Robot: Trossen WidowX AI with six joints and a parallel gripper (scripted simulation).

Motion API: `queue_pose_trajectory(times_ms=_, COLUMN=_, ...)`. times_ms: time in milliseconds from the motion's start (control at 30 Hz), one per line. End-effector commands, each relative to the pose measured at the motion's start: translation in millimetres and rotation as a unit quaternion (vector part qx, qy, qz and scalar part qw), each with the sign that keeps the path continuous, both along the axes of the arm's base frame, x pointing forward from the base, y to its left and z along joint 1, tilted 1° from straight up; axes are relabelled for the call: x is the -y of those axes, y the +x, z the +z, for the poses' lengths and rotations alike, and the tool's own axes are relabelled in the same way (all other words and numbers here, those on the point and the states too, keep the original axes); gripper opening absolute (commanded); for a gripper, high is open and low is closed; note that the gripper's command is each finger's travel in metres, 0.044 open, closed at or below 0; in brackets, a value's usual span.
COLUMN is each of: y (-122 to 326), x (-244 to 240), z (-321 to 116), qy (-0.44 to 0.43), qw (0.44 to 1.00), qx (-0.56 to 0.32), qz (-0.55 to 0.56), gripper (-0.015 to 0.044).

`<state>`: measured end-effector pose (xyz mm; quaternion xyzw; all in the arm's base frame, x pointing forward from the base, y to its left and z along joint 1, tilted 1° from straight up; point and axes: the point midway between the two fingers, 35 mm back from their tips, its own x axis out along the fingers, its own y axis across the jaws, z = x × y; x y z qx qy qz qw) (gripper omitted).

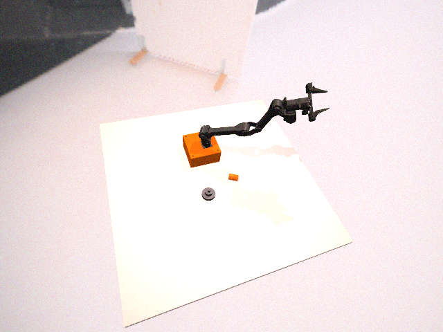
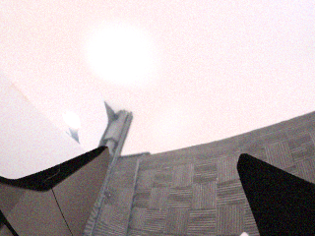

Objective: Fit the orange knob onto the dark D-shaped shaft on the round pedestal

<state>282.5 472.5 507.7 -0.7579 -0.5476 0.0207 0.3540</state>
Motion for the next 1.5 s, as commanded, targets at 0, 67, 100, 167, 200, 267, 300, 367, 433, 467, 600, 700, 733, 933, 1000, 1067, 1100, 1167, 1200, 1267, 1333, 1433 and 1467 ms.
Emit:
queue_pose_trajectory(times_ms=0, y=-6, x=1, z=5, qy=0.005, qw=1.0, qx=0.006, qz=0.003, gripper=0.0426)
queue_pose_trajectory(times_ms=67, y=-50, x=9, z=41, qy=0.045, qw=0.997, qx=0.05, qz=0.027, gripper=0.044)
queue_pose_trajectory(times_ms=100, y=-63, x=12, z=52, qy=0.058, qw=0.996, qx=0.062, qz=0.034, gripper=0.044)
queue_pose_trajectory(times_ms=167, y=-78, x=17, z=64, qy=0.073, qw=0.994, qx=0.076, qz=0.042, gripper=0.044)
queue_pose_trajectory(times_ms=200, y=-88, x=21, z=72, qy=0.083, qw=0.992, qx=0.085, qz=0.047, gripper=0.044)
queue_pose_trajectory(times_ms=267, y=-111, x=31, z=90, qy=0.108, qw=0.987, qx=0.104, qz=0.058, gripper=0.044)
queue_pose_trajectory(times_ms=300, y=-123, x=37, z=99, qy=0.121, qw=0.984, qx=0.114, qz=0.064, gripper=0.044)
queue_pose_trajectory(times_ms=367, y=-147, x=53, z=119, qy=0.154, qw=0.976, qx=0.135, qz=0.072, gripper=0.044)
queue_pose_trajectory(times_ms=433, y=-172, x=72, z=138, qy=0.188, qw=0.966, qx=0.156, qz=0.08, gripper=0.044)
queue_pose_trajectory(times_ms=467, y=-184, x=83, z=147, qy=0.206, qw=0.961, qx=0.165, qz=0.084, gripper=0.044)
queue_pose_trajectory(times_ms=600, y=-227, x=132, z=181, qy=0.28, qw=0.934, qx=0.198, qz=0.095, gripper=0.044)
queue_pose_trajectory(times_ms=700, y=-255, x=172, z=201, qy=0.334, qw=0.912, qx=0.214, qz=0.104, gripper=0.044)
queue_pose_trajectory(times_ms=733, y=-263, x=186, z=207, qy=0.352, qw=0.904, qx=0.217, qz=0.107, gripper=0.044)
queue_pose_trajectory(times_ms=933, y=-300, x=280, z=234, qy=0.46, qw=0.85, qx=0.227, qz=0.118, gripper=0.044)
queue_pose_trajectory(times_ms=1000, y=-307, x=314, z=240, qy=0.497, qw=0.83, qx=0.224, qz=0.119, gripper=0.044)
queue_pose_trajectory(times_ms=1067, y=-311, x=349, z=243, qy=0.534, qw=0.808, qx=0.218, qz=0.12, gripper=0.044)
queue_pose_trajectory(times_ms=1100, y=-311, x=367, z=244, qy=0.552, qw=0.797, qx=0.213, qz=0.12, gripper=0.044)
queue_pose_trajectory(times_ms=1167, y=-310, x=402, z=245, qy=0.588, qw=0.774, qx=0.202, qz=0.118, gripper=0.044)
queue_pose_trajectory(times_ms=1200, y=-307, x=420, z=244, qy=0.606, qw=0.762, qx=0.196, qz=0.116, gripper=0.044)
queue_pose_trajectory(times_ms=1267, y=-300, x=455, z=241, qy=0.641, qw=0.738, qx=0.18, qz=0.112, gripper=0.044)
queue_pose_trajectory(times_ms=1333, y=-289, x=489, z=236, qy=0.674, qw=0.713, qx=0.161, qz=0.106, gripper=0.044)
queue_pose_trajectory(times_ms=1433, y=-266, x=537, z=225, qy=0.721, qw=0.675, qx=0.126, qz=0.093, gripper=0.044)
queue_pose_trajectory(times_ms=1467, y=-256, x=552, z=219, qy=0.735, qw=0.662, qx=0.113, qz=0.088, gripper=0.044)
